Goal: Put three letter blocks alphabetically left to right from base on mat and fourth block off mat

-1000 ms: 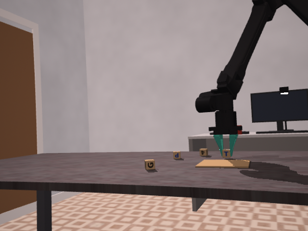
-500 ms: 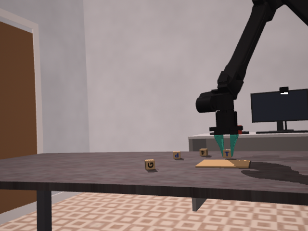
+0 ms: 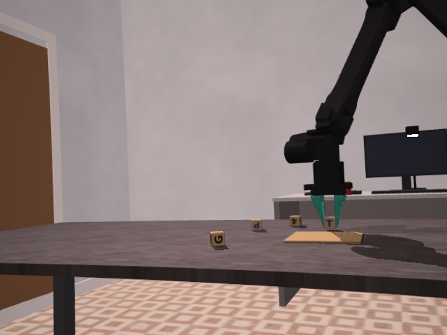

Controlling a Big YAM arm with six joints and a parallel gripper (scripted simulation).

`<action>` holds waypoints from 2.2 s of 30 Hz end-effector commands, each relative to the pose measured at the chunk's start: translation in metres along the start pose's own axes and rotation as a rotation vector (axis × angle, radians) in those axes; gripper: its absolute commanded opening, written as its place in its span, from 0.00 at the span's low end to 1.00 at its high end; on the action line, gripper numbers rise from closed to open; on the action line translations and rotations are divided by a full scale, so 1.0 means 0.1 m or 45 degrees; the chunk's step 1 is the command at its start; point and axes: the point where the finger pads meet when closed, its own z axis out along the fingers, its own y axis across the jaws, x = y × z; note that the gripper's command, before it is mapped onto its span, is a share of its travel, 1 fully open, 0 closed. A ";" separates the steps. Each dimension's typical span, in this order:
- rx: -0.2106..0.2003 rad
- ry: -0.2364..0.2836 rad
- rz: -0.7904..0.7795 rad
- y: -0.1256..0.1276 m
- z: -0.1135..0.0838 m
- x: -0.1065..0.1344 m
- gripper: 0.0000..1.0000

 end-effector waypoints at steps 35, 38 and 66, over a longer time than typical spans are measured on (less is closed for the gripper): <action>0.002 -0.001 -0.011 0.00 0.08 0.02 0.20; 0.004 -0.002 -0.005 0.00 0.09 0.00 0.20; 0.001 -0.001 -0.007 0.01 0.10 0.01 0.28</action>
